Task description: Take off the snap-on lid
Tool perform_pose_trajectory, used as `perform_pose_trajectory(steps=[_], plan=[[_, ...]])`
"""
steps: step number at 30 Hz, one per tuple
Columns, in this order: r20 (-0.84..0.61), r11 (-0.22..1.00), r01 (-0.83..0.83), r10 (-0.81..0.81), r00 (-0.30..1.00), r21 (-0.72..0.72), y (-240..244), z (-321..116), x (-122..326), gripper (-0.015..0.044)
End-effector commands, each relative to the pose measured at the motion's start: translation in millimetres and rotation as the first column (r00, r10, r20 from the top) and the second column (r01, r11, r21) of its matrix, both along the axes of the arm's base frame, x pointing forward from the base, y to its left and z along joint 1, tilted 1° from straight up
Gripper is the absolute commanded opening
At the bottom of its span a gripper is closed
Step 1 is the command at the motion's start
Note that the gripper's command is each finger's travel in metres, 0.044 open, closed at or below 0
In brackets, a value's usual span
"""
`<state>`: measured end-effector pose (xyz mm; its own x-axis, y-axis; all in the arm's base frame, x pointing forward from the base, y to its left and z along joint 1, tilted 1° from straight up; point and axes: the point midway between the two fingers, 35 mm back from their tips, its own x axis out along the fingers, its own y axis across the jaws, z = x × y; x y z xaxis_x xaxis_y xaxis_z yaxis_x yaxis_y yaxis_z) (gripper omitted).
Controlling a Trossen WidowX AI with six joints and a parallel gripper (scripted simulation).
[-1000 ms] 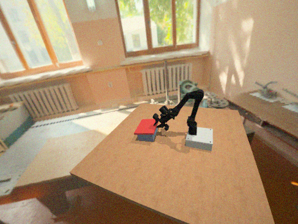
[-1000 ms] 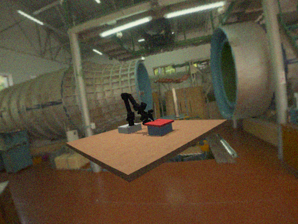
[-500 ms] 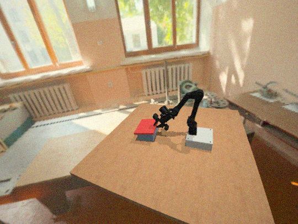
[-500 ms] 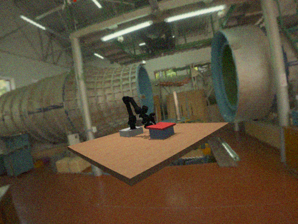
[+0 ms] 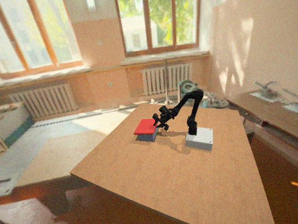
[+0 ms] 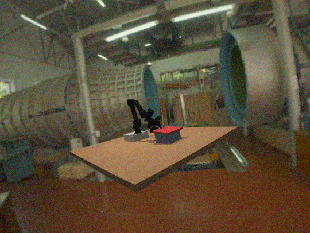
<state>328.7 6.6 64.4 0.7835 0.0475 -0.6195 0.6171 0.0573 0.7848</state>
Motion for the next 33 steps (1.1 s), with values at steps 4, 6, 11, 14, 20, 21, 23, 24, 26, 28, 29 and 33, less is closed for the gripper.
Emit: perform_pose_trajectory(steps=[4, 6, 11, 14, 20, 21, 23, 24, 26, 28, 29, 33], plan=[[-0.001, 1.0, 0.0, 0.0, 1.0, 0.0, 0.1, -0.1, 0.6, 0.0], [-0.001, 1.0, 0.0, 0.0, 1.0, 0.0, 0.1, -0.1, 0.8, 0.0], [-0.001, 1.0, 0.0, 0.0, 1.0, 0.0, 0.1, -0.1, 1.1, 0.0], [-0.001, 1.0, 0.0, 0.0, 1.0, 0.0, 0.2, -0.1, 1.4, 0.0], [-0.001, 1.0, 0.0, 0.0, 1.0, 0.0, 0.2, -0.1, 1.9, 0.0], [-0.001, 1.0, 0.0, 0.0, 1.0, 0.0, 0.2, -0.1, 1.9, 0.0], [-0.001, 1.0, 0.0, 0.0, 1.0, 0.0, 0.2, 0.0, 2.1, 0.0], [-0.001, 1.0, 0.0, 0.0, 1.0, 0.0, 0.2, 0.0, 2.2, 0.0], [-0.001, 1.0, 0.0, 0.0, 1.0, 0.0, 0.2, 0.0, 2.4, 0.0], [-0.001, 1.0, 0.0, 0.0, 1.0, 0.0, 0.2, 0.0, 2.6, 0.0], [-0.001, 1.0, 0.0, 0.0, 1.0, 0.0, 0.2, 0.0, 2.6, 0.0], [0.0, 1.0, 0.003, -0.003, 1.0, 0.0, 0.3, 1.1, 2.7, 0.0]])
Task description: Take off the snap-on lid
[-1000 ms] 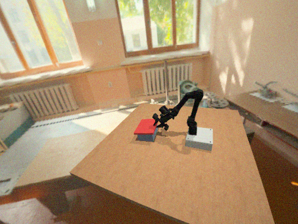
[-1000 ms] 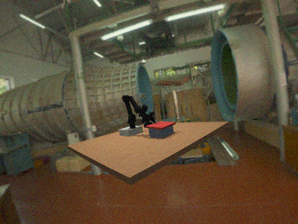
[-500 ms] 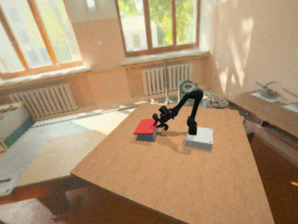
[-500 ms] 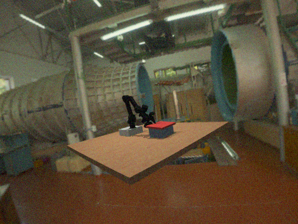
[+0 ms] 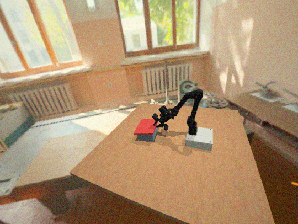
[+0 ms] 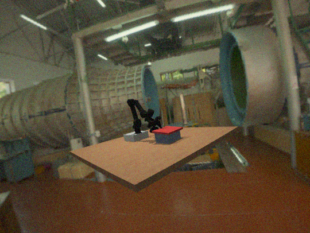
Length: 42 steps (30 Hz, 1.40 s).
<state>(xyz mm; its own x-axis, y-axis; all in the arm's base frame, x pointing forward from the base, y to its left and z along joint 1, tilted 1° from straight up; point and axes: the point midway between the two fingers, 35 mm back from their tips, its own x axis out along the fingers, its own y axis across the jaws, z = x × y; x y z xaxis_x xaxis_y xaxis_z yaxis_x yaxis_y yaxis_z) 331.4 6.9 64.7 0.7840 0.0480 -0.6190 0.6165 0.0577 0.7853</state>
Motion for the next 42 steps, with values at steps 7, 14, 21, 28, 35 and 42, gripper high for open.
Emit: perform_pose_trajectory(steps=[7, 14, 21, 28, 35, 42], plan=[[-0.001, 1.0, 0.007, -0.007, 1.0, 0.0, 0, 10, 1, 0.0], [-0.001, 1.0, 0.007, -0.007, 1.0, 0.0, 1, 20, 2, 0.0], [0.0, 1.0, 0.007, -0.007, 1.0, 0.0, 1, 29, 4, 0.0], [0.0, 1.0, 0.007, -0.007, 1.0, 0.0, 1, 38, 7, 0.0], [0.0, 1.0, 0.007, -0.007, 1.0, 0.0, 2, 48, 11, 0.0], [0.001, 1.0, 0.007, -0.007, 1.0, 0.0, 2, 57, 16, 0.0]])
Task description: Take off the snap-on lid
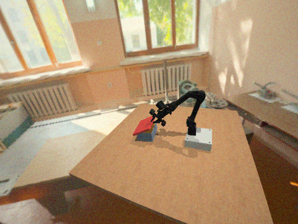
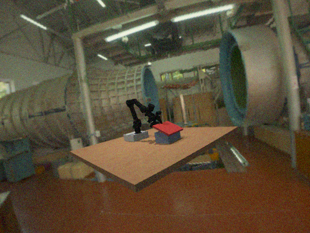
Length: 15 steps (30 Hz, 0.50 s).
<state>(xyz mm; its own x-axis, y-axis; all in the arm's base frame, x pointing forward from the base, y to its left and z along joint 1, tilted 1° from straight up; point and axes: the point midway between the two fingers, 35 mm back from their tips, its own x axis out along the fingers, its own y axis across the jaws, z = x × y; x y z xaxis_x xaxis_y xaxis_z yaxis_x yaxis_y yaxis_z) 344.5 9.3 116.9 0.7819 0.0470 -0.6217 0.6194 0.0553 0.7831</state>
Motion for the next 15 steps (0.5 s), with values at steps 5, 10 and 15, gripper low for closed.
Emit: perform_pose_trajectory(steps=[5, 10, 15], plan=[[0.005, 1.0, 0.005, -0.005, 1.0, -0.001, 0, 12, 7, 0.0], [0.006, 1.0, 0.005, -0.005, 1.0, -0.001, 0, 19, 11, 0.0], [0.006, 1.0, 0.005, -0.005, 1.0, -0.001, 1, 25, 16, 0.0]])
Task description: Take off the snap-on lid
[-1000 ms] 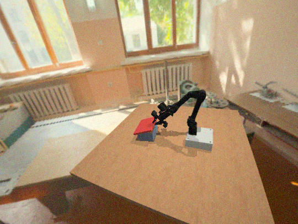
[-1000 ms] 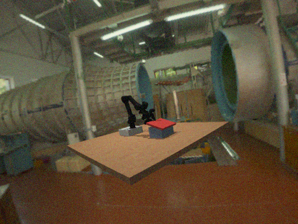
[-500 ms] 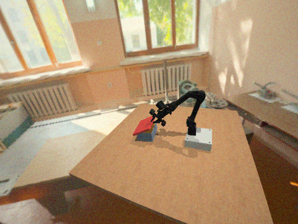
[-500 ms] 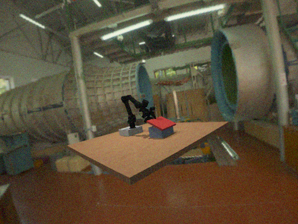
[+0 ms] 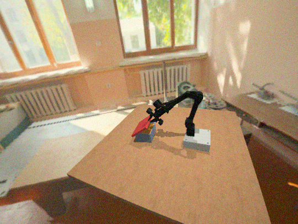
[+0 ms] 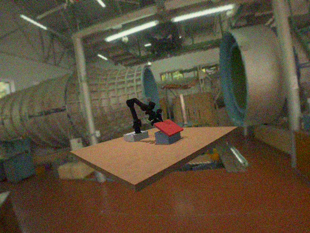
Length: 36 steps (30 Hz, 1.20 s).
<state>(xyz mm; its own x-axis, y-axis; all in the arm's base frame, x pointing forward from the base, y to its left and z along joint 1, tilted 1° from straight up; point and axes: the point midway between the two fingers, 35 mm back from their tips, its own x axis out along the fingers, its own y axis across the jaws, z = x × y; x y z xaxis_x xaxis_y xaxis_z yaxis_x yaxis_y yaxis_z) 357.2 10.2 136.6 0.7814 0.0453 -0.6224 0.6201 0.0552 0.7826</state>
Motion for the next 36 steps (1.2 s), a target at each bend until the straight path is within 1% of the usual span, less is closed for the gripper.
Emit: perform_pose_trajectory(steps=[1, 12, 36], plan=[[0.007, 1.0, 0.003, -0.003, 1.0, 0.0, 0, 7, 5, 0.0], [0.008, 1.0, 0.003, -0.003, 1.0, 0.0, 1, 22, 17, 0.0], [0.008, 1.0, 0.003, -0.003, 1.0, 0.0, 2, 53, 17, 0.0]])
